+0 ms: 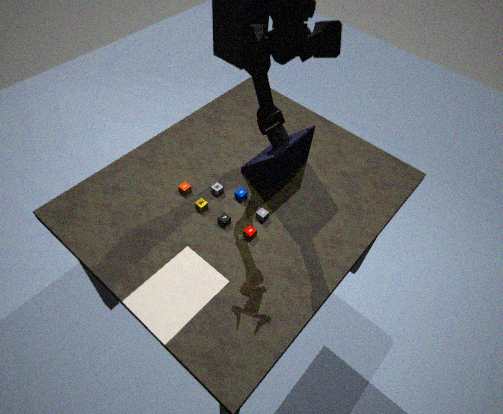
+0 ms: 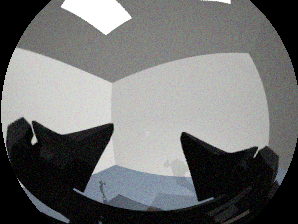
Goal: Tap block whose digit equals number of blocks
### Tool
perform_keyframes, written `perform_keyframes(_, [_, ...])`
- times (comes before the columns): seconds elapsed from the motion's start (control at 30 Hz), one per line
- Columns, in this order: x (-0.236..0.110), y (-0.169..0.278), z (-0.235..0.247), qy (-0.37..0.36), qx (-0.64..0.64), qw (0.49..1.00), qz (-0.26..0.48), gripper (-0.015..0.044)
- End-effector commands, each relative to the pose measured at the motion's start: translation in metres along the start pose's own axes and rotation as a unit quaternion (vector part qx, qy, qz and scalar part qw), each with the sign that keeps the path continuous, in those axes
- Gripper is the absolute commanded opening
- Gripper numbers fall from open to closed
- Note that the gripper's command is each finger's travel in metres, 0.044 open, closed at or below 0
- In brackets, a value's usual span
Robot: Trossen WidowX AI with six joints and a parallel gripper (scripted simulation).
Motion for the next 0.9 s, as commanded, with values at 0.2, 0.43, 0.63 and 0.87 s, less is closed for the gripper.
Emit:
perform_keyframes(0.2, [-0.01,0.106,-0.111,0.079,0.019,0.961,0.265,0.04])
perform_keyframes(0.43, [-0.056,0.167,-0.183,0.159,0.037,0.89,0.425,0.04])
perform_keyframes(0.63, [-0.116,0.206,-0.238,0.236,0.05,0.804,0.544,0.04])
perform_keyframes(0.87, [-0.205,0.233,-0.288,0.328,0.055,0.673,0.661,0.04])
Point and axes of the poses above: the point midway between the two fingers, 35 mm back from their tips, its own x axis out along the fingers, its own z axis across the jaws, y = z × x, the point moved 7 cm from there along -x, back along the fingers, and after that the axes turned 10 degrees about x, right-handed, at the moved point
